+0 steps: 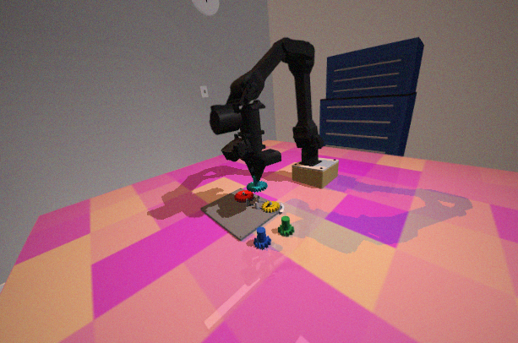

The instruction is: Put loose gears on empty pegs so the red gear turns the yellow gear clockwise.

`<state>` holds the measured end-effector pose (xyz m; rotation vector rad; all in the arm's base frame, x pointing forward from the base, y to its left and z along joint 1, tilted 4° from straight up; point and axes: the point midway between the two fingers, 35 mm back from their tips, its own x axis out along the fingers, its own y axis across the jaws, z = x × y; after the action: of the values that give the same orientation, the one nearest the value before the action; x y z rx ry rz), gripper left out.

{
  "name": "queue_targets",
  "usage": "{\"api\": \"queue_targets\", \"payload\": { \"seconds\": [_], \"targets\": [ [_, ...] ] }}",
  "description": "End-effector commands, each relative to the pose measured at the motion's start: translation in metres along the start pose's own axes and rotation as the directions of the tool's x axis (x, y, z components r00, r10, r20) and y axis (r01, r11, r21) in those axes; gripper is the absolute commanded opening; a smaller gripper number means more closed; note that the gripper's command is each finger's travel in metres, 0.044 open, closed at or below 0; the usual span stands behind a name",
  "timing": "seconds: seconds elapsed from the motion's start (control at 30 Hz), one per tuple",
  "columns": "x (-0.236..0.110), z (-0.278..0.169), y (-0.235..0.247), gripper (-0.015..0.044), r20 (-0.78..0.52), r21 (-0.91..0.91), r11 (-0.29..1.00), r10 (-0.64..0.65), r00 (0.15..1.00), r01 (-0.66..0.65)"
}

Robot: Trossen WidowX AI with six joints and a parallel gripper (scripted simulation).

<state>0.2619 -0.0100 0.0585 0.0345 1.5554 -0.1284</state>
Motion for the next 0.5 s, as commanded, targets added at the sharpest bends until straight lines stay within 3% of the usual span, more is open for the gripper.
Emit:
{"api": "queue_targets", "payload": {
  "seconds": [0.0,0.47],
  "targets": [
    [0.0,-0.0005,-0.0007,0.0,-0.002,-0.003,1.0,-0.004,1.0,0.004],
    [0.0083,-0.0006,-0.0004,0.0,-0.002,-0.082,0.997,-0.004,1.0,0.004]
  ]
}}
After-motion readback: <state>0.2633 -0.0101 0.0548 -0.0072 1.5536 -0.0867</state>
